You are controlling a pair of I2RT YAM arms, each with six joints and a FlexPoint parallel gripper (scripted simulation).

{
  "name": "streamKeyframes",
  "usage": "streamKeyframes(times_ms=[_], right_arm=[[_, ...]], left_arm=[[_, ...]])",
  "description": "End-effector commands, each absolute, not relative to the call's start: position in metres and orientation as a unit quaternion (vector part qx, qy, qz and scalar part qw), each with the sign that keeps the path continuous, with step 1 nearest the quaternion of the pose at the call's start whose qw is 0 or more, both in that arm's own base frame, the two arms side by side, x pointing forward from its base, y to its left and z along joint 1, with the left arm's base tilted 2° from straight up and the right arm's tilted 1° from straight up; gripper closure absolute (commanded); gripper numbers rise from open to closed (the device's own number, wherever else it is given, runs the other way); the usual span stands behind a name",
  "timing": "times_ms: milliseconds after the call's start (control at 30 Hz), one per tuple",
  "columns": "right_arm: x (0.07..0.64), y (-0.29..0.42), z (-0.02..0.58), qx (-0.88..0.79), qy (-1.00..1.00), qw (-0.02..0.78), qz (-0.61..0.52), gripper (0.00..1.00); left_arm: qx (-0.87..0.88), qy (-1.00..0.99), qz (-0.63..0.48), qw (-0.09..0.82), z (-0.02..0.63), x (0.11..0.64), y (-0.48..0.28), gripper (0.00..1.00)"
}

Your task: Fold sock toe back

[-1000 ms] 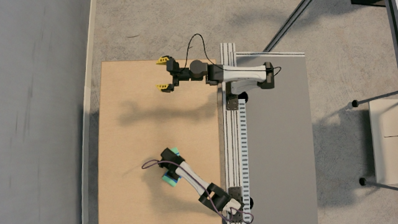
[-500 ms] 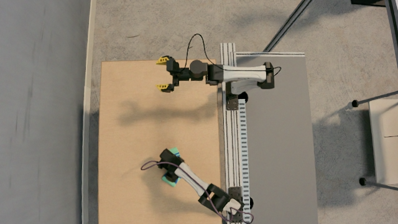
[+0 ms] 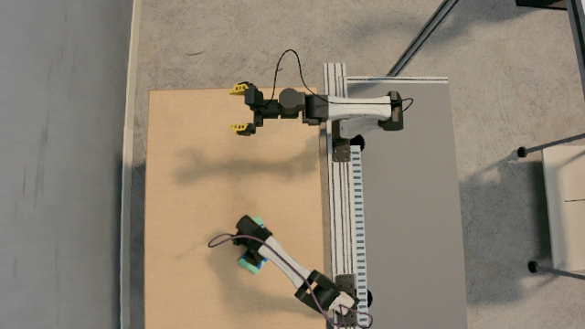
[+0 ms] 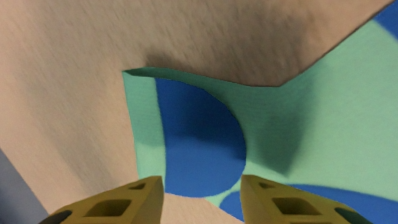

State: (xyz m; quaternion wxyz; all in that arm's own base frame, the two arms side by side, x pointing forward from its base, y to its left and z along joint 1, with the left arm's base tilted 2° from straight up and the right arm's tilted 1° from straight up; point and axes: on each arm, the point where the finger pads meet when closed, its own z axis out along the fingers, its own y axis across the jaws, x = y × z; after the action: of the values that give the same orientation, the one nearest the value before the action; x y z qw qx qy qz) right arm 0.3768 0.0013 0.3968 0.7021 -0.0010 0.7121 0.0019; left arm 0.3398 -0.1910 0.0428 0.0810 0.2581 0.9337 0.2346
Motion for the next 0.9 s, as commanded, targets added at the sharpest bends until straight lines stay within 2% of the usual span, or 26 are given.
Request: streamKeyframes(times_ms=[0, 367, 867], right_arm=[[0.375, 0.0, 0.402, 0.0, 0.707, 0.707, 0.0, 0.0], [0.375, 0.0, 0.402, 0.0, 0.707, 0.707, 0.0, 0.0], [0.375, 0.0, 0.402, 0.0, 0.707, 0.707, 0.0, 0.0]], left_arm=[[0.25, 0.937, 0.223, 0.097, 0.076, 0.335, -0.2, 0.61], [0.249, 0.938, 0.221, 0.096, 0.097, 0.328, -0.207, 0.61], [0.25, 0.936, 0.229, 0.093, 0.085, 0.332, -0.204, 0.61]])
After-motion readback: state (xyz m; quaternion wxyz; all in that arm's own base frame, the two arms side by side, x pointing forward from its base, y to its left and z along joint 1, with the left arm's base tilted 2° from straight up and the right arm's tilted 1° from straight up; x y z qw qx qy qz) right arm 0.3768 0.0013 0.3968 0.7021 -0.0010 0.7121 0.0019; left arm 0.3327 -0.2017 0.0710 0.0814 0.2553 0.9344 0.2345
